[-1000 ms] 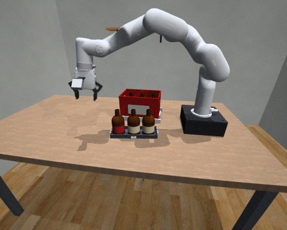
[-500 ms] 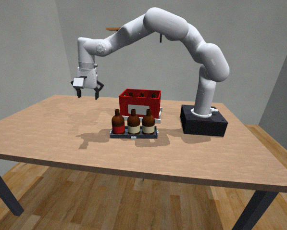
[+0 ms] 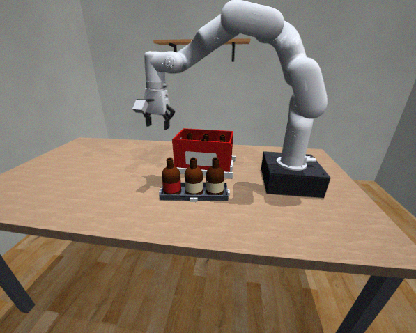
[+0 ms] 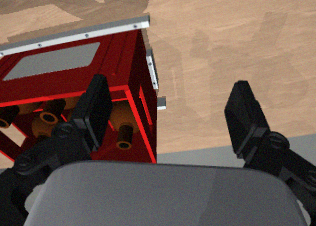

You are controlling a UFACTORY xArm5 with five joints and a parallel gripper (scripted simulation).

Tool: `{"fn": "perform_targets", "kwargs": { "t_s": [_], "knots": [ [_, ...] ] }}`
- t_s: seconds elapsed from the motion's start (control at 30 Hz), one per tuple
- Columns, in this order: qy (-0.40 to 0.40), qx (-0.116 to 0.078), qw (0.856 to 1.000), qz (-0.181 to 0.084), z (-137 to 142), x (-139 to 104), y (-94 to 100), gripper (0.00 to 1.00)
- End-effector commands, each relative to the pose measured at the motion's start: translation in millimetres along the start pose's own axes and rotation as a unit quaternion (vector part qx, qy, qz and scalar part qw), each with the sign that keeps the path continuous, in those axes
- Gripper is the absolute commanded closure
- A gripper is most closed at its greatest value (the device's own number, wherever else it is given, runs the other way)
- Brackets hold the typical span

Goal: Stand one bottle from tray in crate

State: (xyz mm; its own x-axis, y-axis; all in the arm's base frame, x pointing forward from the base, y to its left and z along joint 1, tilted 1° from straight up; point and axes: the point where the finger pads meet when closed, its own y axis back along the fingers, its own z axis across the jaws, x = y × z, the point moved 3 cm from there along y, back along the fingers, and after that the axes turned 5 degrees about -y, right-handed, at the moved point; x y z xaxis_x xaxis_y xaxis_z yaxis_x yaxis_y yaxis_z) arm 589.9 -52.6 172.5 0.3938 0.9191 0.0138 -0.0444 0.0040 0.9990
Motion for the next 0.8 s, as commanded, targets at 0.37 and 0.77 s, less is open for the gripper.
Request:
{"fn": "perform_targets", "kwargs": {
  "t_s": [0.37, 0.77],
  "knots": [
    [-0.181, 0.008, 0.983, -0.008, -65.5, -144.2, 12.8, 0.0],
    [-0.3, 0.022, 0.954, -0.014, -131.4, -213.7, 7.6, 0.0]
  ]
}}
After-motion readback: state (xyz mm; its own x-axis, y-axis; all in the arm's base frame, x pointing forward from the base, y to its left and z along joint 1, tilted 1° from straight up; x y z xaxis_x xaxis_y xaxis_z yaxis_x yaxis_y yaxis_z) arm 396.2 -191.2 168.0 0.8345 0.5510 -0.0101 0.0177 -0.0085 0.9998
